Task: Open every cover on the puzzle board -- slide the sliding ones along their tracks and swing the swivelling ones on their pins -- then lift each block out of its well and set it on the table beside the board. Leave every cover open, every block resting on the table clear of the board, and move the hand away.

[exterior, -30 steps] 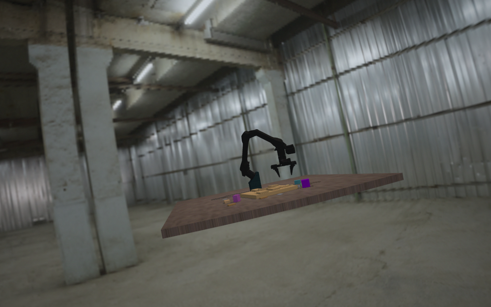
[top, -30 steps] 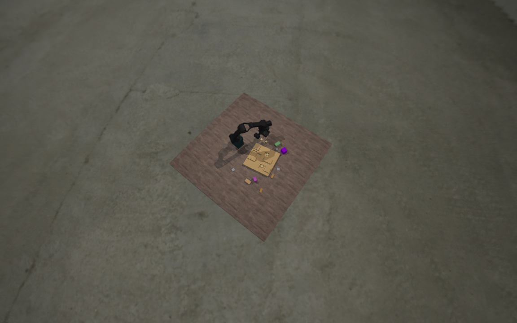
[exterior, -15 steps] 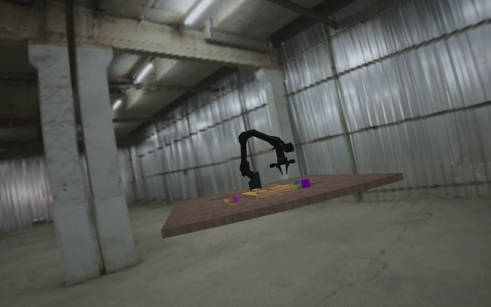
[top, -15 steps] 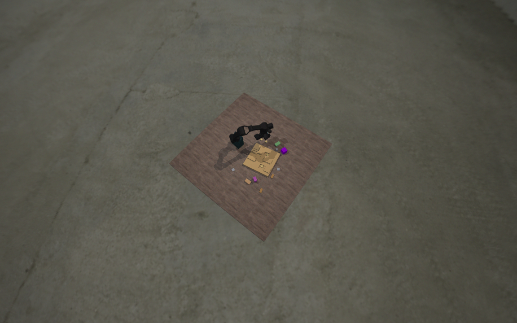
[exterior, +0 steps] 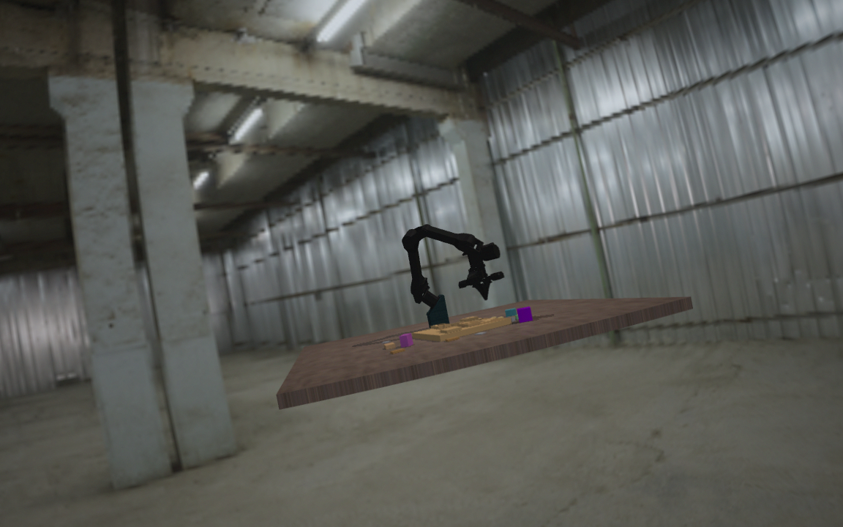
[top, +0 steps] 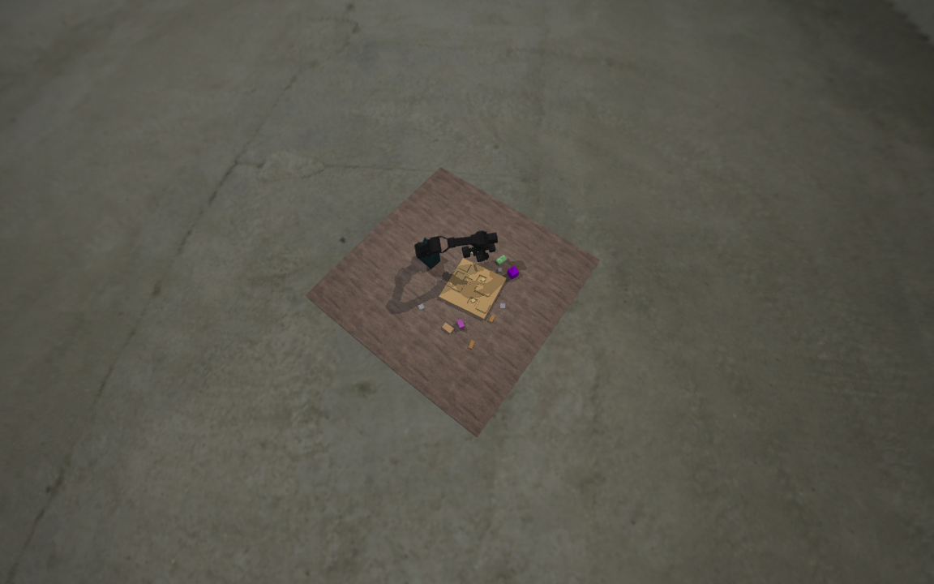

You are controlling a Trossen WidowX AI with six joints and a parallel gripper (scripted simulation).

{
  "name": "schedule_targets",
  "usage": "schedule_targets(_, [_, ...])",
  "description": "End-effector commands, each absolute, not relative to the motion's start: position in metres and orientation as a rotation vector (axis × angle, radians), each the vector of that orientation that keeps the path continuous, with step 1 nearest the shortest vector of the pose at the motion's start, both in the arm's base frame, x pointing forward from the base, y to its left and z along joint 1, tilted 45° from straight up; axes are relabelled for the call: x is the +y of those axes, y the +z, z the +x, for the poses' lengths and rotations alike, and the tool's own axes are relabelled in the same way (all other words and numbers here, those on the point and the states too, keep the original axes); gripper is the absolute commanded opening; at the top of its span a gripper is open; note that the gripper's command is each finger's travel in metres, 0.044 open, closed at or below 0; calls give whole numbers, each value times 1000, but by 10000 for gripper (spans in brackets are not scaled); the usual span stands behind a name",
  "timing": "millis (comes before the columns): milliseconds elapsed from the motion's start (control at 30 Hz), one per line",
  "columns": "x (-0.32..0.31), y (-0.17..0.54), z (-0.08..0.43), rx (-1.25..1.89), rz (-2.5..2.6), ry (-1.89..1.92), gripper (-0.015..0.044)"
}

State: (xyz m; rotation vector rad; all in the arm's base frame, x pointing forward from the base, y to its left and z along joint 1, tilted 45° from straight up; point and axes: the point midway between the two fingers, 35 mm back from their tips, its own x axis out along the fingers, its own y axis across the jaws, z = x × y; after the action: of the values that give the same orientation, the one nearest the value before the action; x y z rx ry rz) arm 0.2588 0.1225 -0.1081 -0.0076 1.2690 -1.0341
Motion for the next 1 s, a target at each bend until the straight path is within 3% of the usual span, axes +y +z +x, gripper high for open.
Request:
schedule_targets(0, [117, -98, 274, 1218, 78, -1080, 0])
schedule_targets(967, [25, -20, 365, 663, 687, -1485, 0])
